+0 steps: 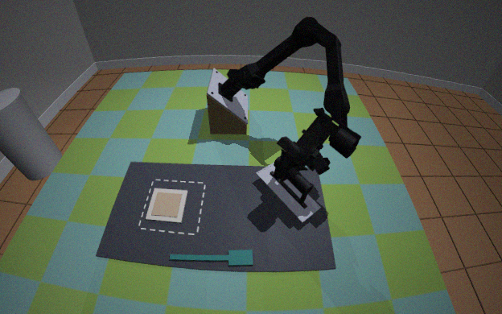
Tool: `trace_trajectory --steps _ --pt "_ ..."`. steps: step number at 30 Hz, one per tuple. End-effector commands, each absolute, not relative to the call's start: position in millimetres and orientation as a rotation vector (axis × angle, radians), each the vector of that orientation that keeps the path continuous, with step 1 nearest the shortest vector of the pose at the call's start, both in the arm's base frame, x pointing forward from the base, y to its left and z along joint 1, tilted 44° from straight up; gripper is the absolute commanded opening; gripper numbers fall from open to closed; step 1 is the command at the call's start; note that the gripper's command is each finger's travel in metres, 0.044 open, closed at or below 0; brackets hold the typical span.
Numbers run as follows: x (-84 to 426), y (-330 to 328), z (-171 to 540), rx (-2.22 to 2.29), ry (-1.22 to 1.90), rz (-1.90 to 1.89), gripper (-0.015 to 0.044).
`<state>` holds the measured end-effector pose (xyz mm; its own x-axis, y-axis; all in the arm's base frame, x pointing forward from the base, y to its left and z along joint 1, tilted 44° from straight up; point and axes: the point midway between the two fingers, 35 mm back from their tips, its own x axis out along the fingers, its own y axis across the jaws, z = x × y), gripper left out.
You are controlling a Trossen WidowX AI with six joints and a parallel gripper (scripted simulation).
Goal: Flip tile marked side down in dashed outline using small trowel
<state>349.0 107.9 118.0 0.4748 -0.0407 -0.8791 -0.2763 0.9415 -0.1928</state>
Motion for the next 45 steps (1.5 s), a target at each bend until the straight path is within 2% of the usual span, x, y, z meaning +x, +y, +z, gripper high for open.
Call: trace_trajectory --steps 1,18,29,30,39,45 --pt "352.4 109.5 116.5 -0.325 1.063 0.13 0.0" --pt "354.6 126.8 98.5 -0.324 1.063 0.131 0.0" --pt "354.6 126.8 98.5 -0.324 1.063 0.131 0.0289" --pt "354.6 126.8 98.5 -0.324 1.063 0.131 0.03" --pt "354.2 126.9 99.3 -0.324 1.063 0.131 0.03" --pt "341.3 129.4 125.4 -0.324 1.063 0.134 0.03"
